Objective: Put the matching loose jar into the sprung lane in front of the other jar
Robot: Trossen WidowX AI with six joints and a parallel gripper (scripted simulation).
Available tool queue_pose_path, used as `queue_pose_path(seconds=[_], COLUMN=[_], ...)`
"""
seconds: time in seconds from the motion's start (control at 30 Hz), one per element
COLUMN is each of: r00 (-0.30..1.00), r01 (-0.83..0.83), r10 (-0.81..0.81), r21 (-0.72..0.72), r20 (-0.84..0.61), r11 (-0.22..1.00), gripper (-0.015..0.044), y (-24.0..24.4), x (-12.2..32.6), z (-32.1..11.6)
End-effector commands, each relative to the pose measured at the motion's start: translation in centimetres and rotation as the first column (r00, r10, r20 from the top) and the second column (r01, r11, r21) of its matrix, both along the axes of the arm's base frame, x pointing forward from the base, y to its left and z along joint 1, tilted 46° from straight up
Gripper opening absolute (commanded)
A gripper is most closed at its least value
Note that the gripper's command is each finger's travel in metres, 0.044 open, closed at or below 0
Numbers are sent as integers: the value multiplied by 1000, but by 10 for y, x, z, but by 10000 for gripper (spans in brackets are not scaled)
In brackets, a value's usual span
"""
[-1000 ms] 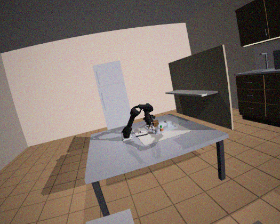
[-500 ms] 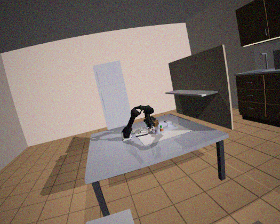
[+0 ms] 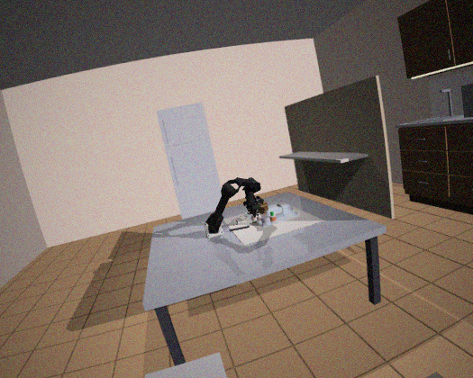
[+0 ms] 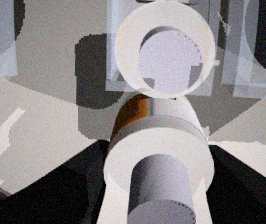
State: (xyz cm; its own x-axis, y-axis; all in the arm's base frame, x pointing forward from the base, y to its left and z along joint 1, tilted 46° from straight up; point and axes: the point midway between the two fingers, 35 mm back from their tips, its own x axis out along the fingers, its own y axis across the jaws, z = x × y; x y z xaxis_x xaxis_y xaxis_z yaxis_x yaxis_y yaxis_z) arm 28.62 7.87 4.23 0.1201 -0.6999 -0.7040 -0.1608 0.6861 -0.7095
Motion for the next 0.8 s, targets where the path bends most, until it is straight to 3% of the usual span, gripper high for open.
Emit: queue_pose_path(seconds=[0.0, 0.77], r00=[1000, 1000], r01=[-6, -6], r10=[6, 6], r21=[-2, -2], r20=[2, 3], r11=[1000, 1000], gripper=[0, 0], y=[1, 3], x=[3, 13], z=[1, 0])
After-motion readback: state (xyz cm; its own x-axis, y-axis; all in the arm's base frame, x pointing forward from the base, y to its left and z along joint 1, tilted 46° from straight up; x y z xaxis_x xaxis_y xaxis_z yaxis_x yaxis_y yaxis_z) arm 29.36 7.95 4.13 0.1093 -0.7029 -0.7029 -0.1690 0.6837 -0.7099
